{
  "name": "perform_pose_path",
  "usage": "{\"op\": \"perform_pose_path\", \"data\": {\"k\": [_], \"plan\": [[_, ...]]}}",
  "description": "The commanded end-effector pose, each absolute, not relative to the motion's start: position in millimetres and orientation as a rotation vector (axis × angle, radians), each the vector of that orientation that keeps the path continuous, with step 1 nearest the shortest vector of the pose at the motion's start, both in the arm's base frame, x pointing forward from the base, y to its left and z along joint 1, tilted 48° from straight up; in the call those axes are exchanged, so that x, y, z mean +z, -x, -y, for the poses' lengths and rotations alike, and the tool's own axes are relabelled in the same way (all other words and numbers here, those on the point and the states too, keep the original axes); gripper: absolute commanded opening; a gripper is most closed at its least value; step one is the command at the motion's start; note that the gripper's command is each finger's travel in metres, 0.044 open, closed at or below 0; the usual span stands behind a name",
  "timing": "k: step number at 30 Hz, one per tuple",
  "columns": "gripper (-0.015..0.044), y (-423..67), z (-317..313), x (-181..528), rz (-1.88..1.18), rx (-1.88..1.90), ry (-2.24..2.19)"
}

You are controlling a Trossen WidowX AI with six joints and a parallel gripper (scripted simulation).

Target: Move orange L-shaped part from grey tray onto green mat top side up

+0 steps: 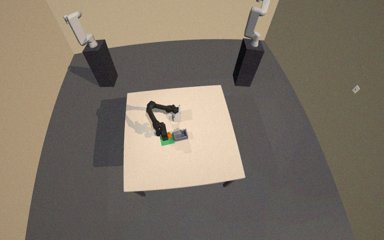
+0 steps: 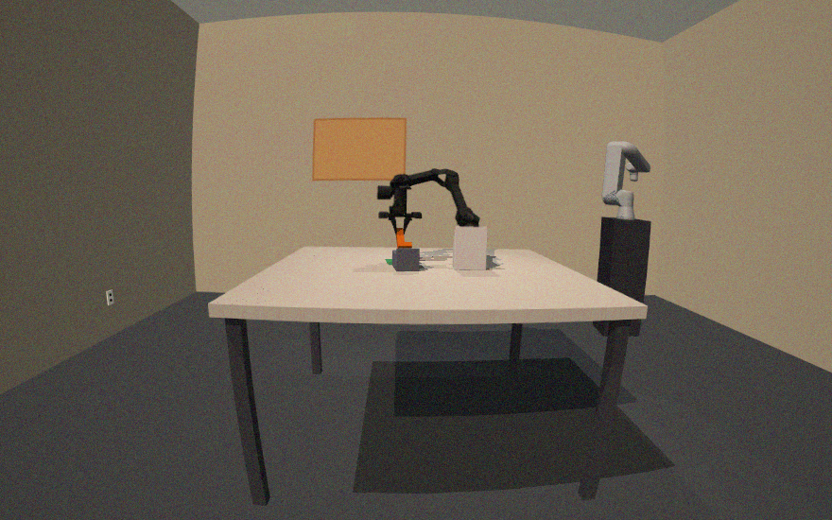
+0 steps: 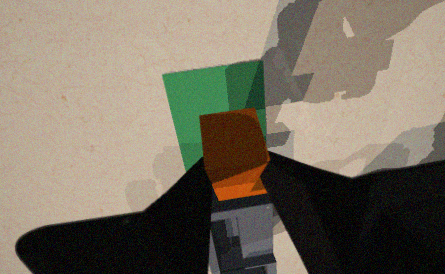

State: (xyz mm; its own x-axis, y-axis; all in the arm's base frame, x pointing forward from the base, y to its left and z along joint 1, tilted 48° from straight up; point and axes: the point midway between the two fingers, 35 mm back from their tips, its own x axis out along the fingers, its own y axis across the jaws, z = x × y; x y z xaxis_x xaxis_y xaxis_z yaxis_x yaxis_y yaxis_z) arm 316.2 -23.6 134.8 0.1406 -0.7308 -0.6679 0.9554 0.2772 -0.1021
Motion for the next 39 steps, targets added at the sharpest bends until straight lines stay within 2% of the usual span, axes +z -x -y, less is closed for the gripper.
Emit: {"op": "perform_pose_path", "data": {"k": [1,36,39], "plan": [[0.0000,-317.0,28.3,130.9,-0.693,-1.261,-0.386],[0.0000,-322.8,61.9,101.1,-0.692,-1.264,-0.389],[0.0079,-322.8,61.9,101.1,-0.692,-1.264,-0.389]]}}
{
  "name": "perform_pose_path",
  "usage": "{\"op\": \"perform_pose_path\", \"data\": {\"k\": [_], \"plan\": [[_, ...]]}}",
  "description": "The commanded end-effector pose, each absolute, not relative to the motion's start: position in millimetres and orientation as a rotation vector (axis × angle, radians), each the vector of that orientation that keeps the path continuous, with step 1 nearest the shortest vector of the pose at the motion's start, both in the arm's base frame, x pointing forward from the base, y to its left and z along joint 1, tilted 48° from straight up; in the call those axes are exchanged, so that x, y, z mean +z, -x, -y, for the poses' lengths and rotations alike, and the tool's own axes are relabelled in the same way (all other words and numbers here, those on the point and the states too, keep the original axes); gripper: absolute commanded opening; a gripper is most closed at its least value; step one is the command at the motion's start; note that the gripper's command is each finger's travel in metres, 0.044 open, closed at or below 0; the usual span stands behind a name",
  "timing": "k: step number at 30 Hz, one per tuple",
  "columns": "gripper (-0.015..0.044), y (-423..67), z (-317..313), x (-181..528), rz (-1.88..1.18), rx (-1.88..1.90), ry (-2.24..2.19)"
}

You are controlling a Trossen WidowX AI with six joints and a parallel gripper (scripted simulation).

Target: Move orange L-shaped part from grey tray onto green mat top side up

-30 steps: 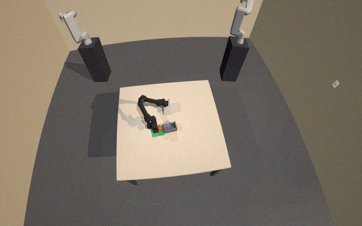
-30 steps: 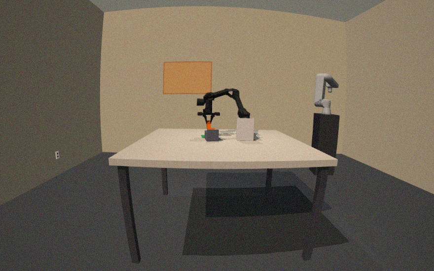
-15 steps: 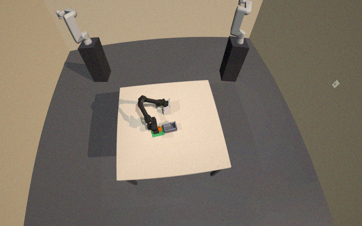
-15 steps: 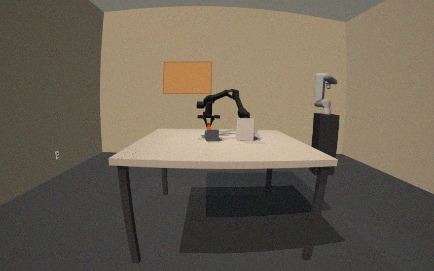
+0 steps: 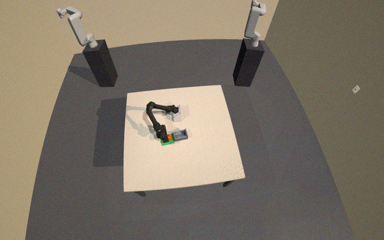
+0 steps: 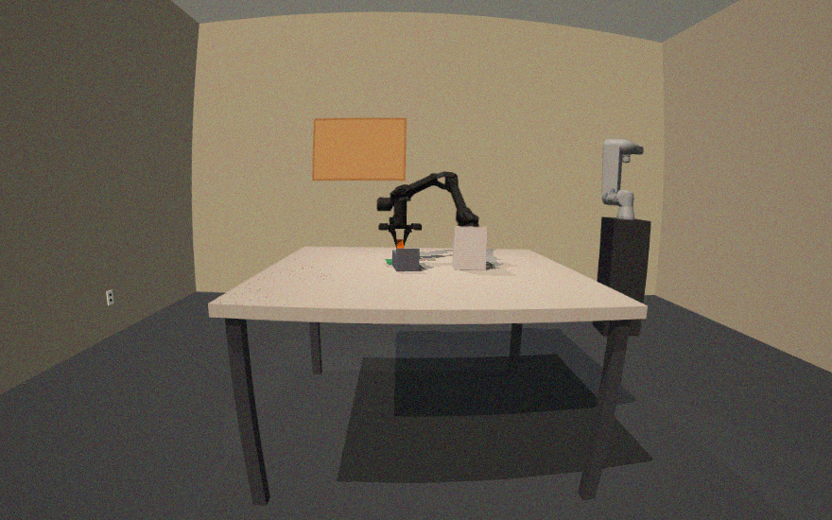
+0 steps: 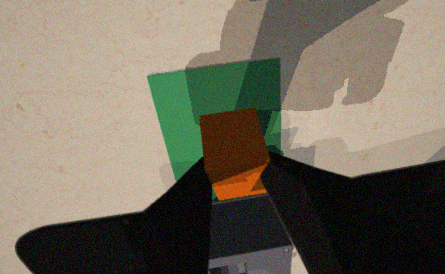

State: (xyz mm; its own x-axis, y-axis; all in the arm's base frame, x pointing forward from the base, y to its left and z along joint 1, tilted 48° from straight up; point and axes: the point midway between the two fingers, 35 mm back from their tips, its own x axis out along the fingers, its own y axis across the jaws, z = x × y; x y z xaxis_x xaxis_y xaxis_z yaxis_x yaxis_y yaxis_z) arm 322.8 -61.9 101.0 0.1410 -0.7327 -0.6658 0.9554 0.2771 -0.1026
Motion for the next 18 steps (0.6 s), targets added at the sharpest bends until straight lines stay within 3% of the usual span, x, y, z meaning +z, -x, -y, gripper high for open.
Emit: {"op": "perform_pose_path", "data": {"k": [1,12,18], "plan": [[0.0105,-322.8,61.9,101.1,-0.692,-1.264,-0.389],[0.0394,-320.0,26.3,130.0,-0.699,-1.260,-0.392],[0.0400,-310.1,-5.5,161.3,-0.695,-1.262,-0.386]]}}
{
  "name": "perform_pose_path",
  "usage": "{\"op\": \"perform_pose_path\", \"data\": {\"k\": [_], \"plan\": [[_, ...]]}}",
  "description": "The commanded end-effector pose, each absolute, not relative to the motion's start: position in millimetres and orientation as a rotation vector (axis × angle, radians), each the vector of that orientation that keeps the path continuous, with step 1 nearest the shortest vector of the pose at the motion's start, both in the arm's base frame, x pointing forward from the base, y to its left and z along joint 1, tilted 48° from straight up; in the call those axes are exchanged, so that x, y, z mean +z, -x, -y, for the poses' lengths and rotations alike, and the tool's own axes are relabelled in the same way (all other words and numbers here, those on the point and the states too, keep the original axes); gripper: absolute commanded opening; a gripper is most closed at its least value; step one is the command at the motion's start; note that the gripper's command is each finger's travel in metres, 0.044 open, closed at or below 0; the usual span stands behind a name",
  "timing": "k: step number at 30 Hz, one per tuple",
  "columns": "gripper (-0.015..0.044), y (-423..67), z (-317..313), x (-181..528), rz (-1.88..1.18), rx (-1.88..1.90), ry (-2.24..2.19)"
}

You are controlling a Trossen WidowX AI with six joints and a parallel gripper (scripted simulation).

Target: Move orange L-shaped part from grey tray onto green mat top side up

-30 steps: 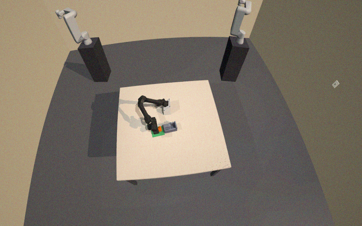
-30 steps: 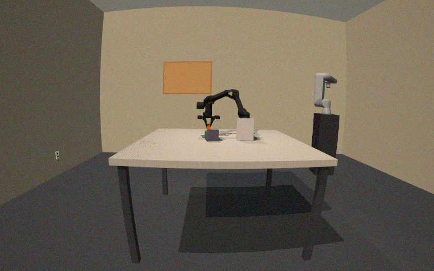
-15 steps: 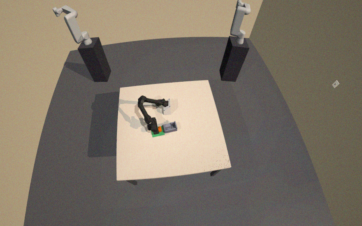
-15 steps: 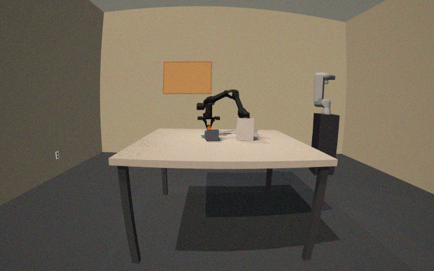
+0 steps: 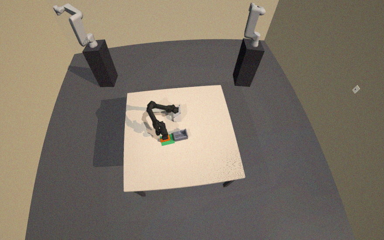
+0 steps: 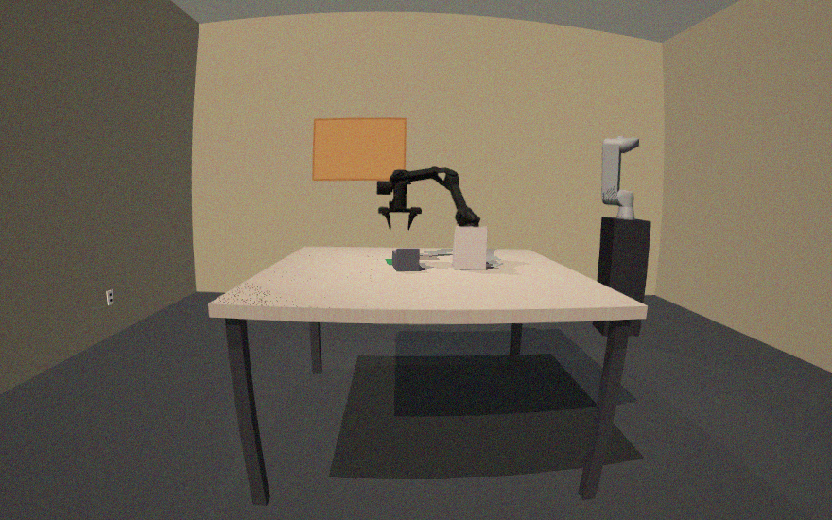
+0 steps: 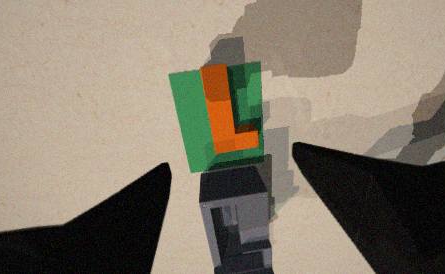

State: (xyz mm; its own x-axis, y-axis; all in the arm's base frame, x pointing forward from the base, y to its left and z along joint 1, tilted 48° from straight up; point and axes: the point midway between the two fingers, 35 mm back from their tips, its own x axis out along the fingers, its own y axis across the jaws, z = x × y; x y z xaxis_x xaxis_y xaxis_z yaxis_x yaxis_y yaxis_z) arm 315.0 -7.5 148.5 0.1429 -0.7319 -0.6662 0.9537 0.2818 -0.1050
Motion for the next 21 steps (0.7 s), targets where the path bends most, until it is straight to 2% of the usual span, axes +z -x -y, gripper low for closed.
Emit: {"op": "perform_pose_path", "data": {"k": [1,21], "plan": [[0.0400,-310.1,-5.5,161.3,-0.695,-1.262,-0.386],[0.0400,-312.8,-3.7,157.9,-0.692,-1.250,-0.384]]}}
